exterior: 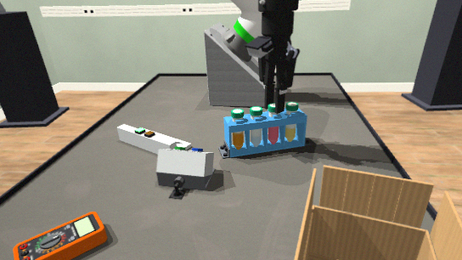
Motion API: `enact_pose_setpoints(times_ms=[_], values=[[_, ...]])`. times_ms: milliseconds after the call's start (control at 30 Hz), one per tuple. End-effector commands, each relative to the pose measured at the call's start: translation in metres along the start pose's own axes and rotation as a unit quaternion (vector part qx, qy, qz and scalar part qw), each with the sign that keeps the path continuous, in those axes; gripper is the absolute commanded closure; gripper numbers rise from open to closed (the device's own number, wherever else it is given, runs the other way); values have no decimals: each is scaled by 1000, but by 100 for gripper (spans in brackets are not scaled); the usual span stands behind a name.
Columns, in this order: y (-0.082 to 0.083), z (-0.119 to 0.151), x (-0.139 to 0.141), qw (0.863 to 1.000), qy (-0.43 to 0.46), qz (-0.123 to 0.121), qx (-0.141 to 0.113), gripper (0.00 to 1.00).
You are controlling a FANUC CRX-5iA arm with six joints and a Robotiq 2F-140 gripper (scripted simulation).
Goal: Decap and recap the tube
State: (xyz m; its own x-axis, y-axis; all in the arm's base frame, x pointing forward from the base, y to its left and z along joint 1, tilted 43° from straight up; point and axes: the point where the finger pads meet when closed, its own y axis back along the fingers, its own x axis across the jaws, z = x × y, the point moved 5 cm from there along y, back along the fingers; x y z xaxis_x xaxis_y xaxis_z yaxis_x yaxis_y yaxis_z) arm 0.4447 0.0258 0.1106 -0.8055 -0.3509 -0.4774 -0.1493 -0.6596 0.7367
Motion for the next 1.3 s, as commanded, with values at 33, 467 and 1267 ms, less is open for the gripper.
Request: enact_pose_setpoints(times_ms=[33,467,1267], values=[[1,0,0,1000,0,0,1,70],[1,0,0,993,-116,0,1,70],[0,-1,0,924,-382,-1,1,59]])
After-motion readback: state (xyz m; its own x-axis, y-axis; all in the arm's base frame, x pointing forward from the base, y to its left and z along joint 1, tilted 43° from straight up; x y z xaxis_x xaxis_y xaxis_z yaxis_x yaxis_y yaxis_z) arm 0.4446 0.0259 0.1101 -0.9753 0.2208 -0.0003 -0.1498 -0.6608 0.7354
